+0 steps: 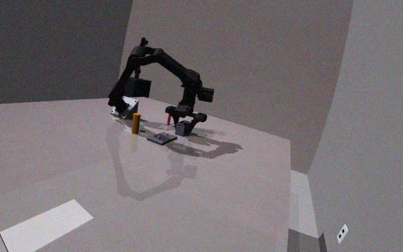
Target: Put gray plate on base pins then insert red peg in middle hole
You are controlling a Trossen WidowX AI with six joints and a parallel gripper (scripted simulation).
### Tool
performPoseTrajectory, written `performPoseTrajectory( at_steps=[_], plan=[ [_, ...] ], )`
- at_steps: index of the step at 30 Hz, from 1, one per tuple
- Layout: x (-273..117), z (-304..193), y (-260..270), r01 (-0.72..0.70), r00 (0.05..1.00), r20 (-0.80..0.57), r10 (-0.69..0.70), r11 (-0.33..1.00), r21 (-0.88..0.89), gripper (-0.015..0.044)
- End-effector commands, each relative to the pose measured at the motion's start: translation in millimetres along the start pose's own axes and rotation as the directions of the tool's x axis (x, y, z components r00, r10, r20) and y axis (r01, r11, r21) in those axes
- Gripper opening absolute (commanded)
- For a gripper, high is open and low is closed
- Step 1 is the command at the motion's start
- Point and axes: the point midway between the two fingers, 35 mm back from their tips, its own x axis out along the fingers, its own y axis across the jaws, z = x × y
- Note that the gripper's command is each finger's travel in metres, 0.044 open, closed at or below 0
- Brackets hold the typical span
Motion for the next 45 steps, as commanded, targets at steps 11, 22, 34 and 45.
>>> performPoseTrajectory(
  at_steps=[11,22,34,45],
  plan=[
    [0,0,0,-0.002,1.000,0.003,0.002,1.000,-0.003,0.0072],
    [-16,-1,3,-0.003,1.000,0.001,0.003,1.000,-0.004,0.0000],
    [-54,-1,7,-0.004,1.000,-0.003,0.004,1.000,-0.005,0.0000],
    [-89,0,6,-0.004,1.000,-0.003,0.004,1.000,-0.006,0.0000]
  ],
)
